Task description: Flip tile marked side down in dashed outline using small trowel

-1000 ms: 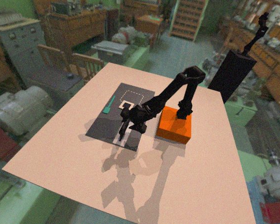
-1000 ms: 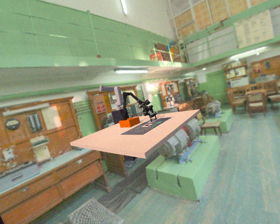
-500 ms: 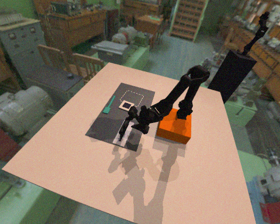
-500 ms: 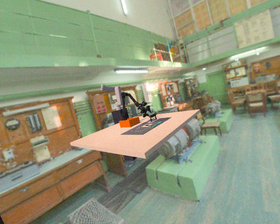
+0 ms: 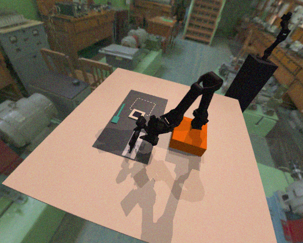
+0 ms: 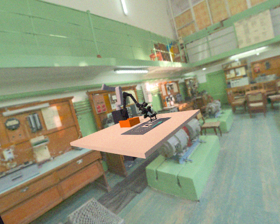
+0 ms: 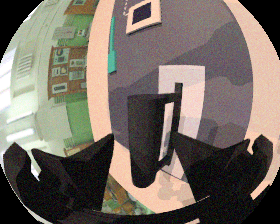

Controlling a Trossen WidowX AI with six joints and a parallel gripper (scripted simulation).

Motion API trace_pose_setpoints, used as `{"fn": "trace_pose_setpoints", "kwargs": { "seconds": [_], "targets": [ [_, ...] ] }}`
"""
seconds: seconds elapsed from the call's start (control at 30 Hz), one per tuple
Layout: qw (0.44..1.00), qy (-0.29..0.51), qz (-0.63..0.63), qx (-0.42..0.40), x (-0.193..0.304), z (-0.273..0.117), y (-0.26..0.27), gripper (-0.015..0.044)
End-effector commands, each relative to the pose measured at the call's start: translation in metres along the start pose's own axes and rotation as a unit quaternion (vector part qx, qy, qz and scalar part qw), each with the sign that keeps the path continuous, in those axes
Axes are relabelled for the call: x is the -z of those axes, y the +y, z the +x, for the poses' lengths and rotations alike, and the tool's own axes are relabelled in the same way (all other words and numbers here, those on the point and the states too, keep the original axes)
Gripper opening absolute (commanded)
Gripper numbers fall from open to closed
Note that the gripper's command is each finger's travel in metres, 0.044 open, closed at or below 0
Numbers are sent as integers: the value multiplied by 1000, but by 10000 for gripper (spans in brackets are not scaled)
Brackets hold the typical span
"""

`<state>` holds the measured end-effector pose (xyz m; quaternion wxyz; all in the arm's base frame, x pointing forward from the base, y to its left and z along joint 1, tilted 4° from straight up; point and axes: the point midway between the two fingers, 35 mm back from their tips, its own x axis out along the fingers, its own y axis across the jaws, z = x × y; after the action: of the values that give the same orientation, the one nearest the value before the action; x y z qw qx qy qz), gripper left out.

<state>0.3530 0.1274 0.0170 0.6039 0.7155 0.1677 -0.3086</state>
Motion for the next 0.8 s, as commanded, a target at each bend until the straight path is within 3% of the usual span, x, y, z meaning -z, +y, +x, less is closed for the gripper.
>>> {"fn": "trace_pose_setpoints", "kwargs": {
  "seconds": [0.0,0.67,0.77],
  "targets": [
    [1000,1,-2,3,1,9,-1,300],
    [1000,2,-3,1,0,39,-2,300],
    [1000,2,-3,1,0,39,-2,221]
  ]
}}
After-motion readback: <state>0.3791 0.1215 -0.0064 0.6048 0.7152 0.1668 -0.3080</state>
